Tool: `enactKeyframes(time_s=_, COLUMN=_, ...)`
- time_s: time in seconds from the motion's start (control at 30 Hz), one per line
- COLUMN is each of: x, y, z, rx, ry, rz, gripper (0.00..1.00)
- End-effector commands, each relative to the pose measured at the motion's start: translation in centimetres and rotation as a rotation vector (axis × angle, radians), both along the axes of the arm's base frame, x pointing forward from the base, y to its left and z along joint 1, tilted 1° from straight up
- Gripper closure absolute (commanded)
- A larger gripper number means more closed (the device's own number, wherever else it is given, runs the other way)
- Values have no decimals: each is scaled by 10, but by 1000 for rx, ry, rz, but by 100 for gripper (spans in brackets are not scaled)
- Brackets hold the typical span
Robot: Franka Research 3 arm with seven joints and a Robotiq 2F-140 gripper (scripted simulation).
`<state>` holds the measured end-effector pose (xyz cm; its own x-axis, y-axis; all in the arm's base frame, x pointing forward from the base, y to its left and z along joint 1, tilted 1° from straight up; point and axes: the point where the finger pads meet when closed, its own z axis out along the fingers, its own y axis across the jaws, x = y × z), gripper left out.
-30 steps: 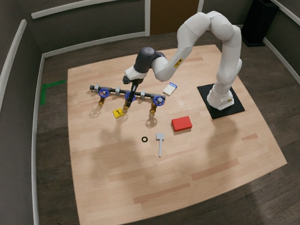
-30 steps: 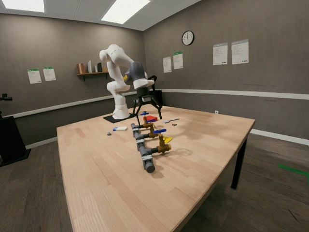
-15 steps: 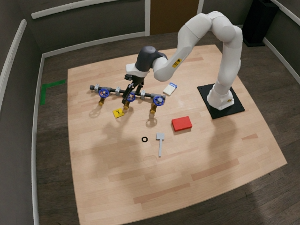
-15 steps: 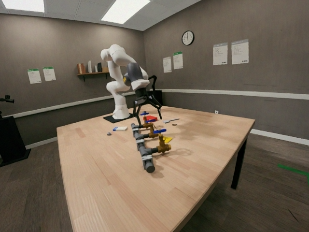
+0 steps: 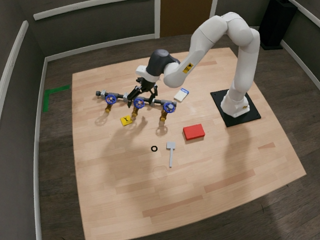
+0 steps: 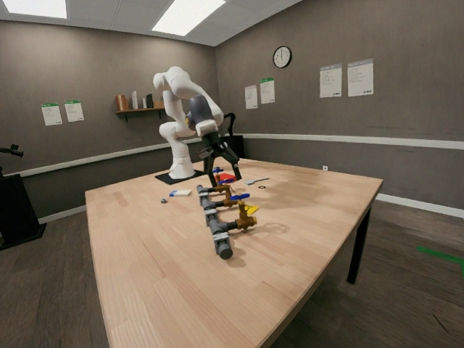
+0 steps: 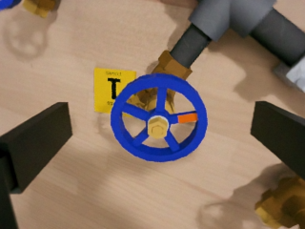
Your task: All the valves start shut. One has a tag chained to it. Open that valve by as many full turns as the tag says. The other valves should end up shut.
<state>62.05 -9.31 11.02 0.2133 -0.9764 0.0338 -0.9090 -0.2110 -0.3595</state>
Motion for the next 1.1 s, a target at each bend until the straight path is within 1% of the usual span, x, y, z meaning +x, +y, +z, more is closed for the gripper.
enactKeyframes(time_s=0.0, x=3, y=-1, z=2, rx=42, ry=8, rz=-276, gripper=0)
enactKeyframes(time_s=0.27, x=3, y=-1, z=2, rx=98, ry=6, rz=-483, gripper=0)
enactKeyframes(time_s=0.37, x=3, y=-1, z=2, rx=113, ry=7, rz=-555, gripper=0)
enactKeyframes(time_s=0.43, x=3, y=-1, z=2, rx=113, ry=7, rz=-555, gripper=0)
enactKeyframes(time_s=0.47, x=3, y=-1, z=2, rx=125, ry=8, rz=-616, gripper=0)
enactKeyframes(time_s=0.53, x=3, y=-1, z=2, rx=131, ry=10, rz=-661, gripper=0)
enactKeyframes(time_s=0.7, x=3, y=-1, z=2, rx=138, ry=16, rz=-764, gripper=0)
enactKeyframes(time_s=0.87, x=3, y=-1, z=2, rx=132, ry=24, rz=-851, gripper=0)
enactKeyframes(time_s=1.07, x=3, y=-1, z=2, rx=131, ry=25, rz=-863, gripper=0)
